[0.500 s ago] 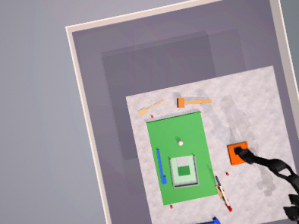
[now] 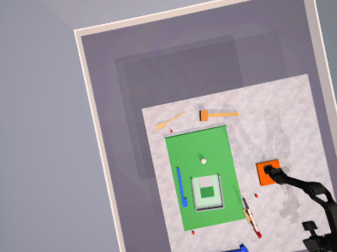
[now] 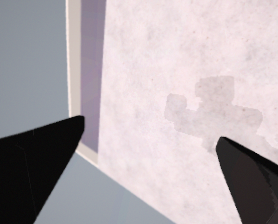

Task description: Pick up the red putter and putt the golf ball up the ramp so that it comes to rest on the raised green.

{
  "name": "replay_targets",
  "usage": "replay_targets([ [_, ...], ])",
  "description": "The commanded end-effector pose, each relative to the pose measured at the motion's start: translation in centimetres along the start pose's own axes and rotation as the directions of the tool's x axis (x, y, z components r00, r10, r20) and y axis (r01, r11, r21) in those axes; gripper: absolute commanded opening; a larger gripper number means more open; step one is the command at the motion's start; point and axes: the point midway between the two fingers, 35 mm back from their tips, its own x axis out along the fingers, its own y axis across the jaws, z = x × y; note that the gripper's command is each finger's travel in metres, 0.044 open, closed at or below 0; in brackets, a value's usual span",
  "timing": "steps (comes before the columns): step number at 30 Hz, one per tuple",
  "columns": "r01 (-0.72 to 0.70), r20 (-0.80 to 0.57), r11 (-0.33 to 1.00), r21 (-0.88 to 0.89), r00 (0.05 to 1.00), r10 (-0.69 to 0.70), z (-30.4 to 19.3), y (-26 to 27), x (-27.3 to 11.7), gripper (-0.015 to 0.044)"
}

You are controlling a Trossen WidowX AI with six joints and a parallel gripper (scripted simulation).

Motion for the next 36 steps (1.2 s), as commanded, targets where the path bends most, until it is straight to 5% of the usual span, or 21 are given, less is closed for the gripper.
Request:
replay_targets([
  [1, 0.074, 0.039, 0.968, -0.239, 0.997, -0.067, 4.4, -1.4, 1.9, 0.044],
  [6, 0.157, 0.075, 0.834, -0.529, 0.988, -0.138, 10.3, -3.8, 3.3, 0.044],
  [17, 0.191, 0.084, 0.503, -0.843, 0.97, -0.228, 17.9, -8.9, 4.1, 0.044],
  [36, -0.033, 0.017, -0.161, -0.986, 0.955, -0.297, 26.5, -20.8, 2.9, 0.044],
])
